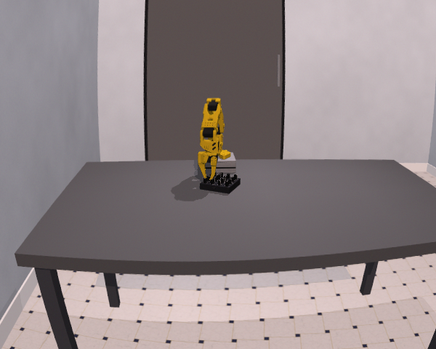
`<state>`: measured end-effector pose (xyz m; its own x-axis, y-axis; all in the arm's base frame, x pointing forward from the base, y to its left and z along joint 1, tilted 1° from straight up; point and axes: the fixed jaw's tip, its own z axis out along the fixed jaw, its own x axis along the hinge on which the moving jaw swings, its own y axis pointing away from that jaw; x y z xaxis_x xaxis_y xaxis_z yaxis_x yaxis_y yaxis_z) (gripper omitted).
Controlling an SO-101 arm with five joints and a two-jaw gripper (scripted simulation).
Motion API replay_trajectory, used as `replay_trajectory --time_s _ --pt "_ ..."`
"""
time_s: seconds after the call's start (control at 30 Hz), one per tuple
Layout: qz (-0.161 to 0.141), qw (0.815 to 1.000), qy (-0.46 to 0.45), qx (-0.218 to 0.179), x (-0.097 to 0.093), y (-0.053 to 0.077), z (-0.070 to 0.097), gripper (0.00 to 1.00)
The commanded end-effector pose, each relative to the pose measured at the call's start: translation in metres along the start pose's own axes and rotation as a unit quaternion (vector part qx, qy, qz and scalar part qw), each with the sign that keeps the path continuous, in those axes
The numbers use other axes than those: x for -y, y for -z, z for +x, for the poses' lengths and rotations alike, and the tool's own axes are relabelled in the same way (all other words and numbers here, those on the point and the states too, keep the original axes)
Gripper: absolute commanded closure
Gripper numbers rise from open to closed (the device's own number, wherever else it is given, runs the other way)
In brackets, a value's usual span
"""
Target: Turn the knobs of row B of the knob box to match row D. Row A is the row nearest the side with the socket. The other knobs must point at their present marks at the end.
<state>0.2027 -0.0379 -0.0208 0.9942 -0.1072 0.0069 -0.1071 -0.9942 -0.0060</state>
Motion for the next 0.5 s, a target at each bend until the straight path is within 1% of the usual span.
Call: replay_trajectory --time_s 0.0,0.33,0.47 --pt "-0.003 0.999 0.031 0.008 -0.0013 -0.0021 -0.0035 0.99" --pt "-0.002 0.993 0.118 0.008 -0.0011 -0.0021 -0.0025 0.99" --pt "-0.002 0.991 0.135 0.008 -0.0011 -0.0021 -0.0023 0.99"
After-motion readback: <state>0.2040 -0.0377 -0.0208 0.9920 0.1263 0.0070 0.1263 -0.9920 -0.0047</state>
